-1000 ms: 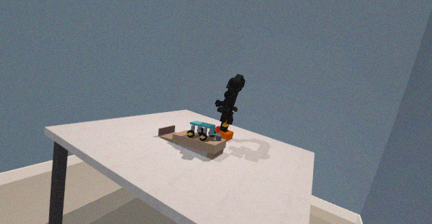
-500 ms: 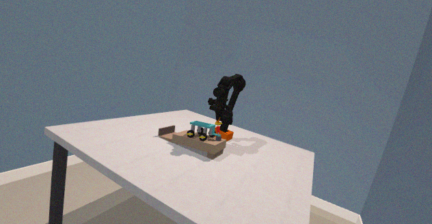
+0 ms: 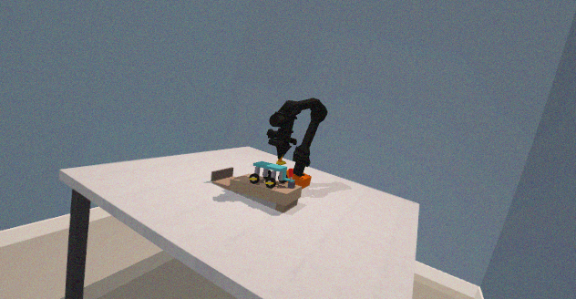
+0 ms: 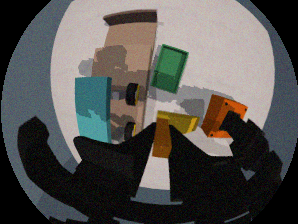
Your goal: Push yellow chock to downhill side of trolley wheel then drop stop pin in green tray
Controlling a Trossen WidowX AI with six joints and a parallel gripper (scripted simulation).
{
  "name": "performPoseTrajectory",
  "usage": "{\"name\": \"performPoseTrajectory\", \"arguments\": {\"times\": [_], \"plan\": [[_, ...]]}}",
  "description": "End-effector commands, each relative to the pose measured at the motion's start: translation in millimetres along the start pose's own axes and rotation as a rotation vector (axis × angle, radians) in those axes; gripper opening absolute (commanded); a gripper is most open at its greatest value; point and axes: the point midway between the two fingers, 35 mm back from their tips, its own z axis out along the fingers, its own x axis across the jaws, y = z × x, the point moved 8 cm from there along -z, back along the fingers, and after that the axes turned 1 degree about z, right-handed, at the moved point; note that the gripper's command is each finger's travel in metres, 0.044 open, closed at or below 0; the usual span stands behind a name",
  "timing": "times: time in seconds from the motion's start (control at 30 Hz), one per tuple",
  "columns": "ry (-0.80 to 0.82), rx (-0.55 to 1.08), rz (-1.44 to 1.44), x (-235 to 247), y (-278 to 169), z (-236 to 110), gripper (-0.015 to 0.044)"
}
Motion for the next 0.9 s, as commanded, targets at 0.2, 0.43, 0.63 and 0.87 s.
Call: {"name": "performPoseTrajectory", "arguments": {"times": [0.2,0.43,0.63,0.87], "plan": [[0.001,-0.009,-0.003,9,37,4,0.0],[0.002,-0.012,-0.003,14,63,6,0.0],[0.002,-0.014,-0.003,19,85,8,0.0],[0.003,-0.016,-0.003,27,109,9,0.0]]}}
